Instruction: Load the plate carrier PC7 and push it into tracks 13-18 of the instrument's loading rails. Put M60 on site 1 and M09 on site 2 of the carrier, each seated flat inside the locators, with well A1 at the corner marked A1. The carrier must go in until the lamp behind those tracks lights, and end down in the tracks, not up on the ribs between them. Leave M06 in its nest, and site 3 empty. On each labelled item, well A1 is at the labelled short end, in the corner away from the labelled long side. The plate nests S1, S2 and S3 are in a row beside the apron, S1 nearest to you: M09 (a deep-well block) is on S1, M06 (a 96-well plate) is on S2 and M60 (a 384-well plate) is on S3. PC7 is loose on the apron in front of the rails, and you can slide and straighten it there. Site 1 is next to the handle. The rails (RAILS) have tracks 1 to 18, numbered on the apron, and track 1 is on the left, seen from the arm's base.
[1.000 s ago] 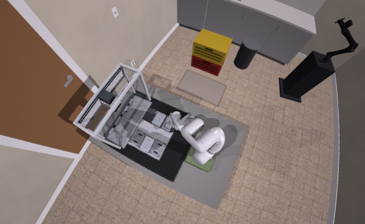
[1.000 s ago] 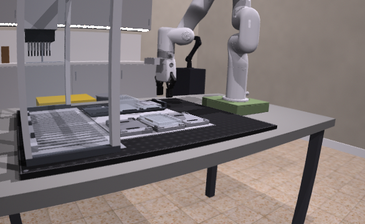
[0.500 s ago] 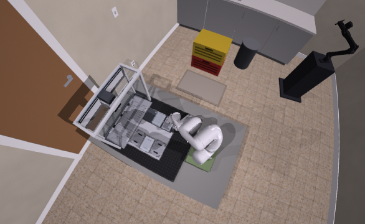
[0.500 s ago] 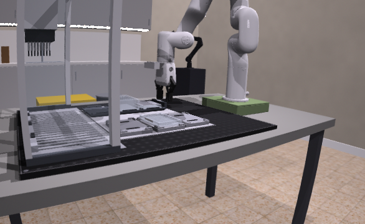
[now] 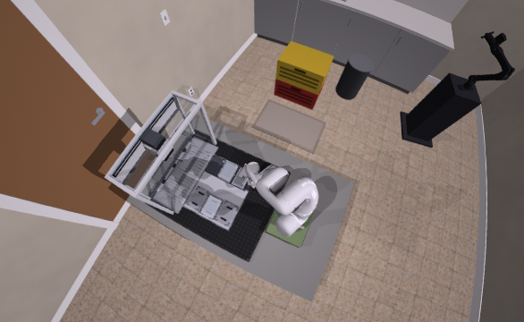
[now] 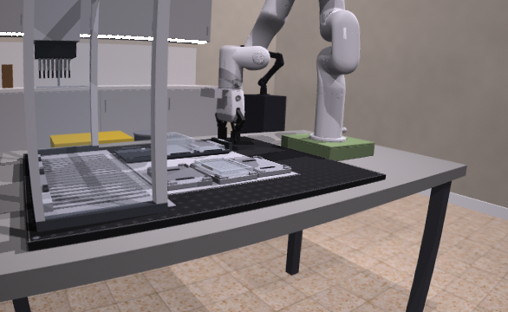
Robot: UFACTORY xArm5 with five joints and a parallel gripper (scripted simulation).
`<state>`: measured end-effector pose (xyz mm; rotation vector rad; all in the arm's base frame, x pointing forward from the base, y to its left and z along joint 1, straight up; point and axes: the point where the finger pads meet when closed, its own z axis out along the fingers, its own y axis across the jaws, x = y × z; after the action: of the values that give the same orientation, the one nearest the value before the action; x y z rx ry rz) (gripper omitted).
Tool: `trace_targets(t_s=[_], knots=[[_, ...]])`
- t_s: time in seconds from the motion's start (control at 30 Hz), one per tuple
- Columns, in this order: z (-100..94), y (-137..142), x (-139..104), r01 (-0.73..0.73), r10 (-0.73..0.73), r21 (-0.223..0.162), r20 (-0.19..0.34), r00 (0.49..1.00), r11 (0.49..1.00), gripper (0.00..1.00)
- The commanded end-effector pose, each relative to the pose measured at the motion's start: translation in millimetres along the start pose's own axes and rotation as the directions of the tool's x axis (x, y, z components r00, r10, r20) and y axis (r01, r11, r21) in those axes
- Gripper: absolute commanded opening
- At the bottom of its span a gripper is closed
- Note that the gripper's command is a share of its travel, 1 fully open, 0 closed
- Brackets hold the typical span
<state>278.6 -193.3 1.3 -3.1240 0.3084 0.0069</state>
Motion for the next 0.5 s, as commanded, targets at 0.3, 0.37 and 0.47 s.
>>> trace_targets(t_s=[0.3, 0.37, 0.47], knots=[[7.5, 0.4, 1.0, 0.0, 0.0, -0.001, -0.002, 1.0, 1.0, 0.81], [8.1, 0.4, 1.0, 0.0, 0.0, -0.001, -0.002, 1.0, 1.0, 0.81], [9.5, 0.4, 1.0, 0.0, 0.0, -0.001, -0.002, 1.0, 1.0, 0.81]])
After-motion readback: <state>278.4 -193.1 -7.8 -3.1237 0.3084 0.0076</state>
